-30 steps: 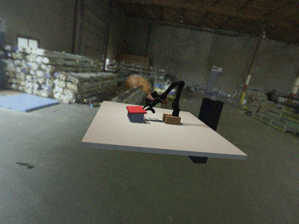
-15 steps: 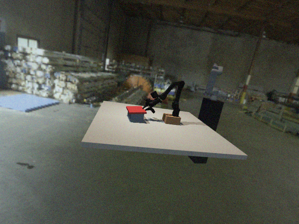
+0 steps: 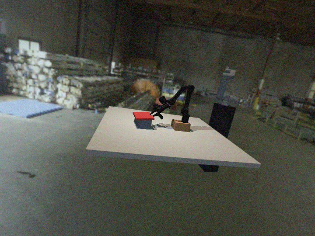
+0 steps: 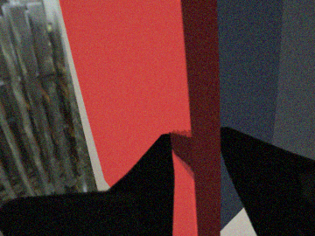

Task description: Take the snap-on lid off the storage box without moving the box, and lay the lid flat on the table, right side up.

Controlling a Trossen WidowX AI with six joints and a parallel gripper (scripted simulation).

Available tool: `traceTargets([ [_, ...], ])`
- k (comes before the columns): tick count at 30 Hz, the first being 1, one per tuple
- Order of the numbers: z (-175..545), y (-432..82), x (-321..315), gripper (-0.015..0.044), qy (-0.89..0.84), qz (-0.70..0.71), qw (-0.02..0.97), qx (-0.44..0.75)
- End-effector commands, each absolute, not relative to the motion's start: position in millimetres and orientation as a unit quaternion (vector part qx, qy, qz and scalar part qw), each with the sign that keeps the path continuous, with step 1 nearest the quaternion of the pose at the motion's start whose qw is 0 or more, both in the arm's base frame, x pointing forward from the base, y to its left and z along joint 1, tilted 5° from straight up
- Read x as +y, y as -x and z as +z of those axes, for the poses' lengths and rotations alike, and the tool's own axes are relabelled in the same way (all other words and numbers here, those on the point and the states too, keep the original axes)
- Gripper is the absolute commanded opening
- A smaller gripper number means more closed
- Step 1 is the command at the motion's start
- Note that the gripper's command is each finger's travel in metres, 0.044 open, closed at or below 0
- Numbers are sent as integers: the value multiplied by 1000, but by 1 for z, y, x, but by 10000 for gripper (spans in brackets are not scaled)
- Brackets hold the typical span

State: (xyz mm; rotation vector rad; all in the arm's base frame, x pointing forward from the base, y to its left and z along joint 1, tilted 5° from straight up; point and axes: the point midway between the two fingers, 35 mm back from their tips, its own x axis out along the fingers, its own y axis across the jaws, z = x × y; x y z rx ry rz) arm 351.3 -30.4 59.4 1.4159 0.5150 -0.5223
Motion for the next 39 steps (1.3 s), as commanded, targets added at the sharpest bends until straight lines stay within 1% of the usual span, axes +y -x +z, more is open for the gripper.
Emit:
traceTargets([
  [1,59,-352,-30,0,-635,-235,698,231],
  [32,59,-355,-30,0,-635,-235,698,231],
  [39,68,-354,-30,0,-637,-236,698,229],
])
